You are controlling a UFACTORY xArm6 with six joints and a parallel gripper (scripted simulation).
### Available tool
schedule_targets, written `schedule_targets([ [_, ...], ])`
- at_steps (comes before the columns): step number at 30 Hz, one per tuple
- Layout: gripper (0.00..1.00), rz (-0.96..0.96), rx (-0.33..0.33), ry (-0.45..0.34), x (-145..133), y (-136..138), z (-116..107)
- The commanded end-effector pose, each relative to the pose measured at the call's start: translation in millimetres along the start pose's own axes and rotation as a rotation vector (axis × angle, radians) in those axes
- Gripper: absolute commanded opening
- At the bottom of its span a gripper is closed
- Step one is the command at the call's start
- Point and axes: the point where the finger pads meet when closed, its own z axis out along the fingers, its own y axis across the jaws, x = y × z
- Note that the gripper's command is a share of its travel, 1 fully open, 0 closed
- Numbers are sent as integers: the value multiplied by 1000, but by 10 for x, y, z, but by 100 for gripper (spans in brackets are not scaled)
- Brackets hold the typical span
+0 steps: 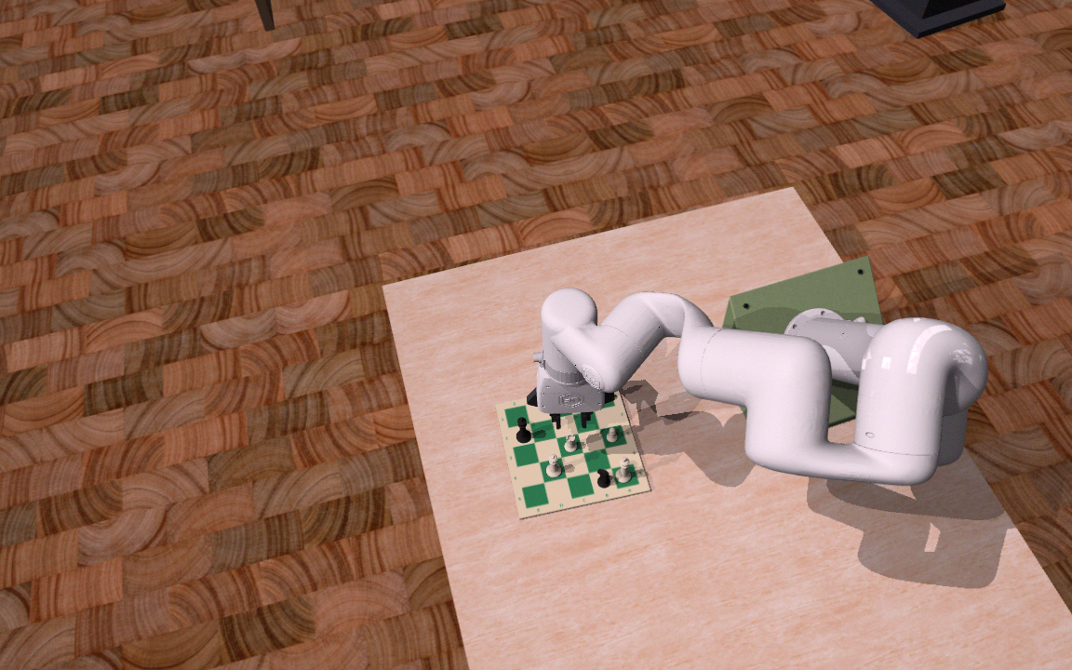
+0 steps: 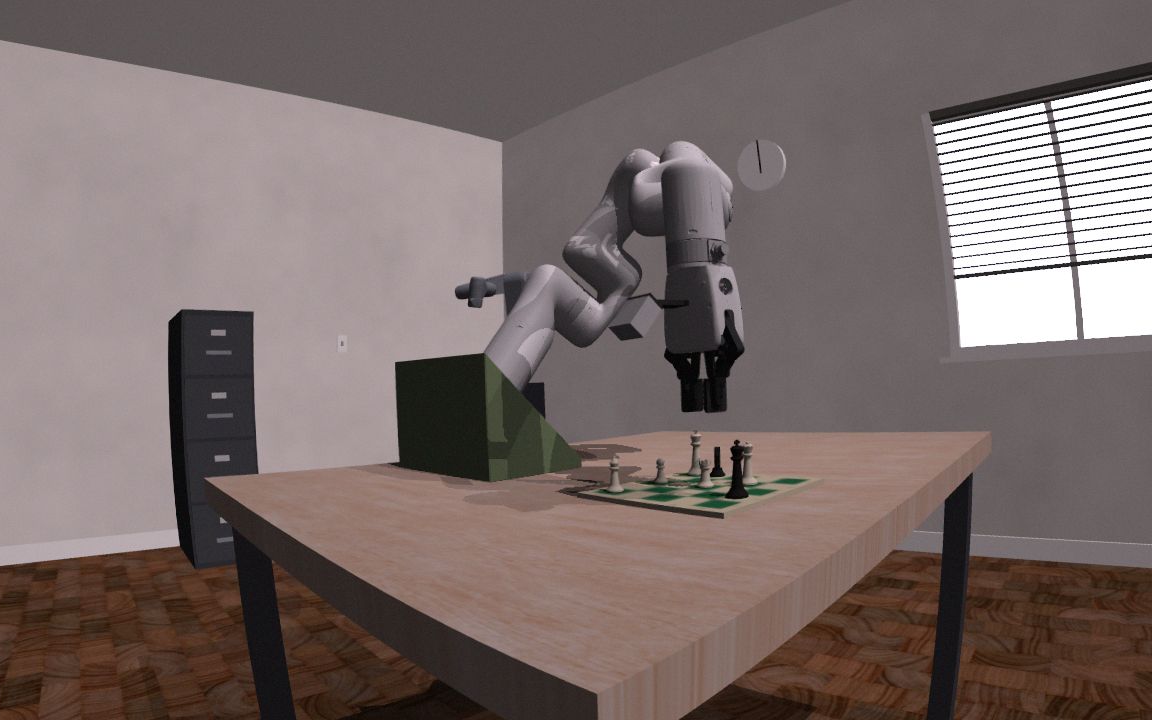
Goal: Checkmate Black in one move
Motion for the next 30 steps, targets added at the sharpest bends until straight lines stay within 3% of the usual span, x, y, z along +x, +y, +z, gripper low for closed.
schedule_targets([
  [1,37,-1,4,0,-2,-12,-14],
  [30,37,-14,4,0,-1,-12,27],
])
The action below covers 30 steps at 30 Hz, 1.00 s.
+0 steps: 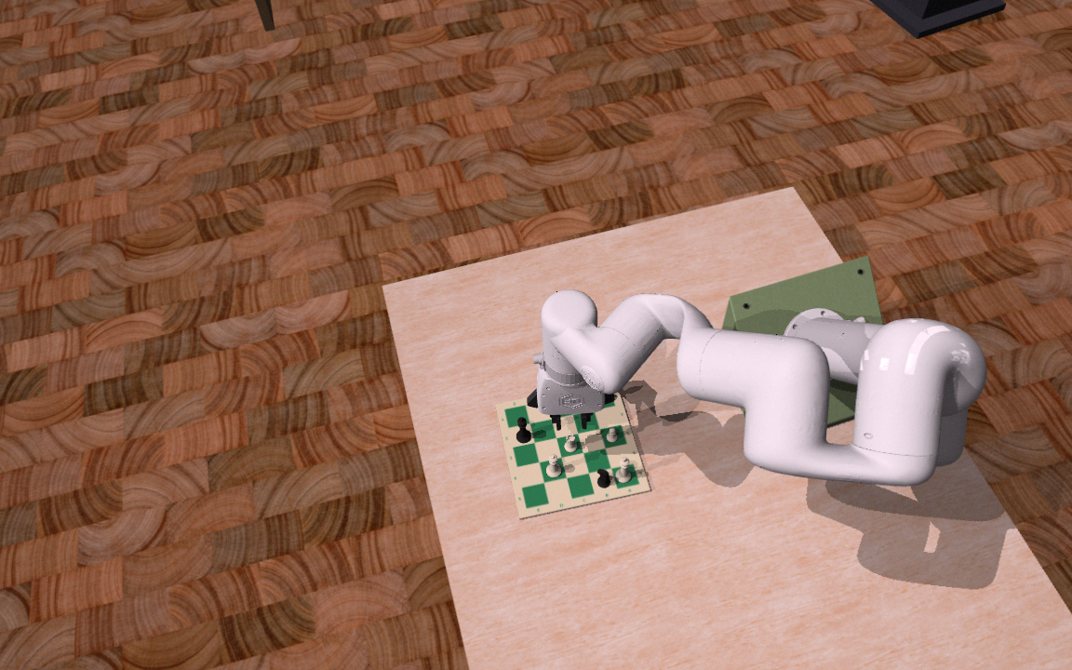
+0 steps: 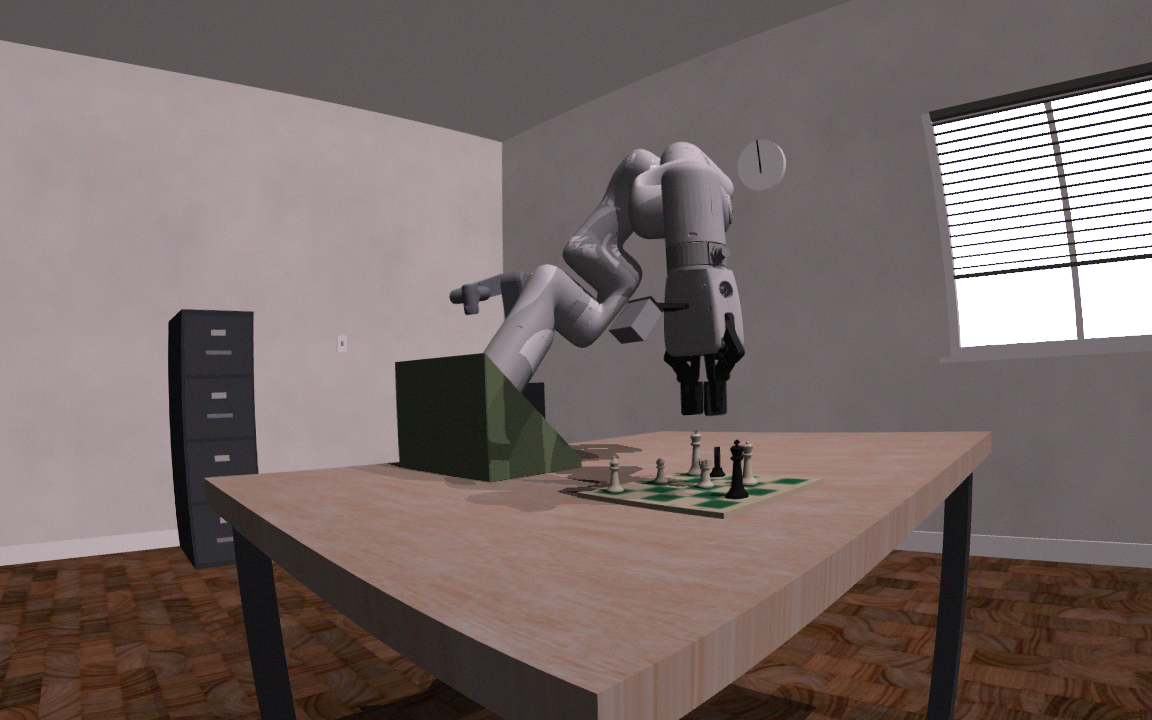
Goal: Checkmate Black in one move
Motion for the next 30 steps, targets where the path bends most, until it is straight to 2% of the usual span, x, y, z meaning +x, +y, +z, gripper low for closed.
schedule_targets([
  [1,37,-5,4,0,-2,-13,-2],
  [30,37,-6,4,0,6,-11,427],
])
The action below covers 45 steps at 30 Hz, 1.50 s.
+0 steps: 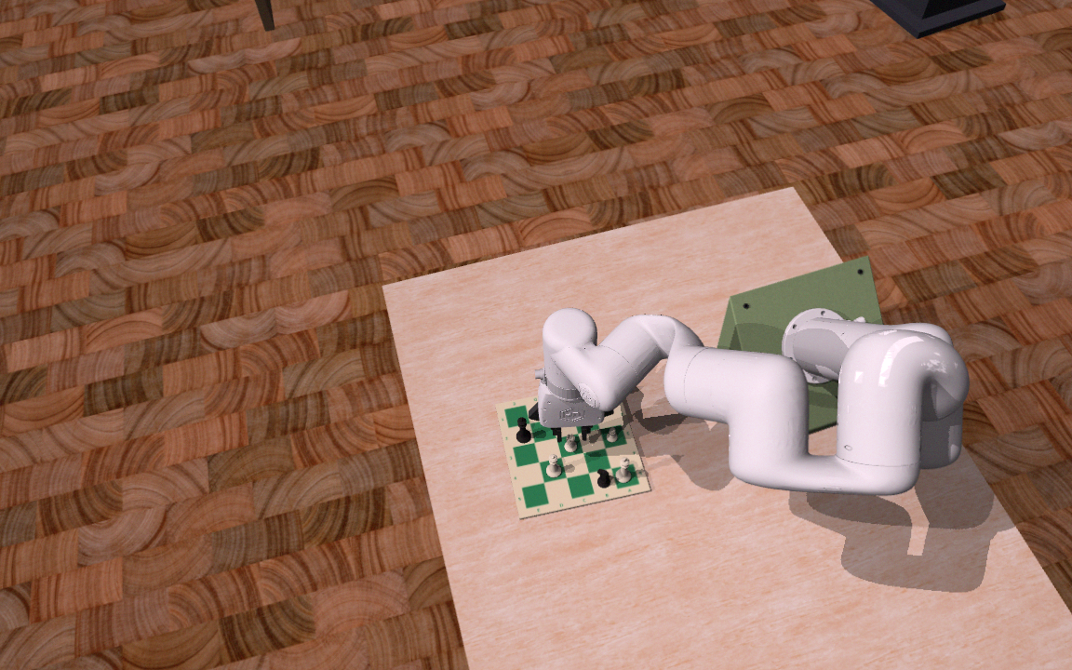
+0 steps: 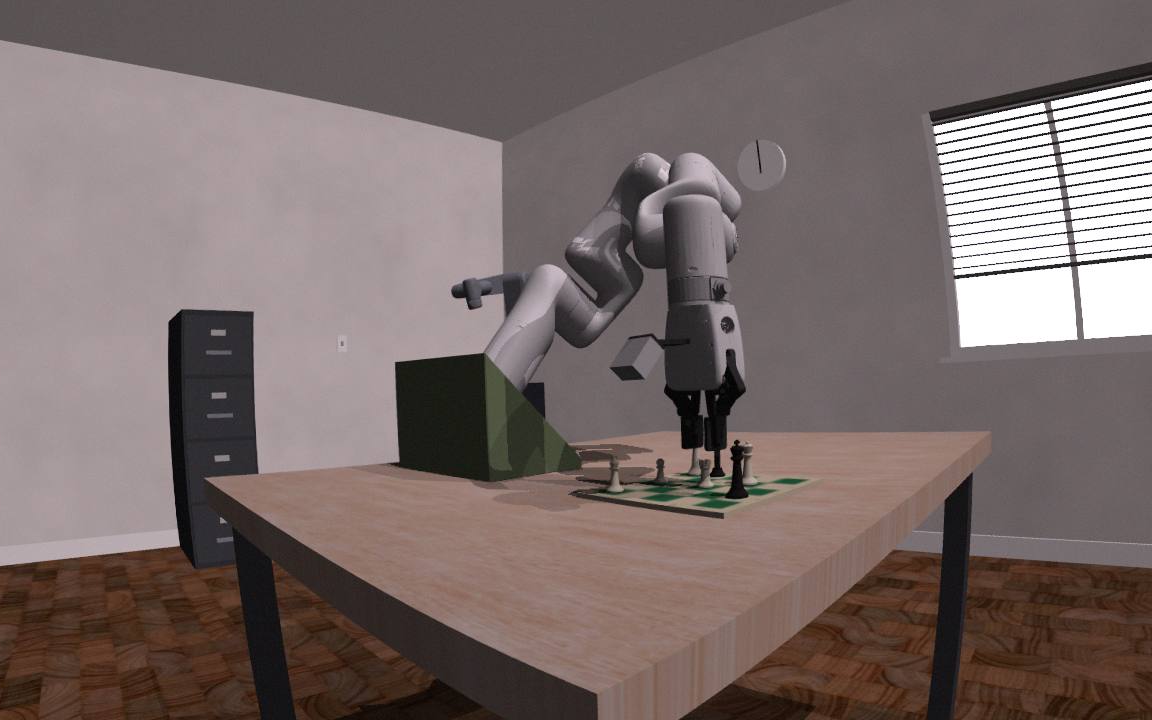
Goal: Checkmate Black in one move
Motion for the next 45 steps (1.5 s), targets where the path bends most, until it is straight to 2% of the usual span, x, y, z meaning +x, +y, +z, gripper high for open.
schedule_targets([
  [1,37,-1,4,0,-1,-13,21],
  [45,37,-1,4,0,0,-13,68],
])
